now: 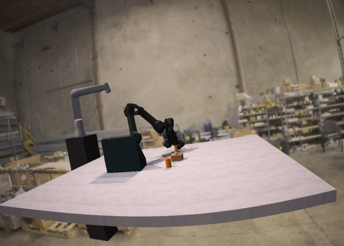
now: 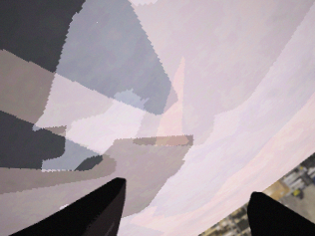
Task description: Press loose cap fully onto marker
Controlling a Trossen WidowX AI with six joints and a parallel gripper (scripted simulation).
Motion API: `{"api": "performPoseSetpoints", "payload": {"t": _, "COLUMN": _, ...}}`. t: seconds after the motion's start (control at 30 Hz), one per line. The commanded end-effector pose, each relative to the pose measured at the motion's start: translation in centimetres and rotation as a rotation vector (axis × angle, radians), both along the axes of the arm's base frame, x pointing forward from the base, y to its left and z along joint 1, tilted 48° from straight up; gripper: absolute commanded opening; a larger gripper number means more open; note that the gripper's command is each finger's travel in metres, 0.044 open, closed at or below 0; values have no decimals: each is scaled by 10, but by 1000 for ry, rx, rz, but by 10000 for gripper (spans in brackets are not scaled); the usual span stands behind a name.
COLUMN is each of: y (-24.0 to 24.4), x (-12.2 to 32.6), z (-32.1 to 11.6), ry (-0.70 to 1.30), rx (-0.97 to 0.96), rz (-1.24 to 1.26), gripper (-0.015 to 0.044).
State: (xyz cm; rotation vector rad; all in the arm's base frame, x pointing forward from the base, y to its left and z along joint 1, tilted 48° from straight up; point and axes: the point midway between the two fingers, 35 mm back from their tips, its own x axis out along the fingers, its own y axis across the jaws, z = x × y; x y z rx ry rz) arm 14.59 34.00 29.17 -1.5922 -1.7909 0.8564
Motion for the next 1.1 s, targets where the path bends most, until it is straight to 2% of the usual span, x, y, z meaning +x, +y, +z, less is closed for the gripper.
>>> {"api": "performPoseSetpoints", "payload": {"t": 0.0, "y": -10, "x": 51, "z": -14, "ry": 140, "rx": -73, "rz": -158, "gripper": 251}}
{"api": "performPoseSetpoints", "payload": {"t": 0.23, "y": -45, "x": 122, "z": -77, "ry": 486, "rx": -257, "rz": -382, "gripper": 251}}
{"api": "performPoseSetpoints", "payload": {"t": 0.4, "y": -96, "x": 168, "z": -133, "ry": 830, "rx": -378, "rz": -593, "gripper": 251}}
{"api": "performPoseSetpoints", "payload": {"t": 0.57, "y": -159, "x": 193, "z": -186, "ry": 1209, "rx": -454, "rz": -802, "gripper": 251}}
{"api": "performPoseSetpoints", "payload": {"t": 0.8, "y": -259, "x": 186, "z": -251, "ry": 1871, "rx": -480, "rz": -1088, "gripper": 251}}
{"api": "performPoseSetpoints", "payload": {"t": 0.9, "y": -297, "x": 170, "z": -270, "ry": 2173, "rx": -457, "rz": -1182, "gripper": 251}}
{"api": "performPoseSetpoints", "payload": {"t": 1.07, "y": -358, "x": 124, "z": -292, "ry": 2802, "rx": -360, "rz": -1270, "gripper": 251}}
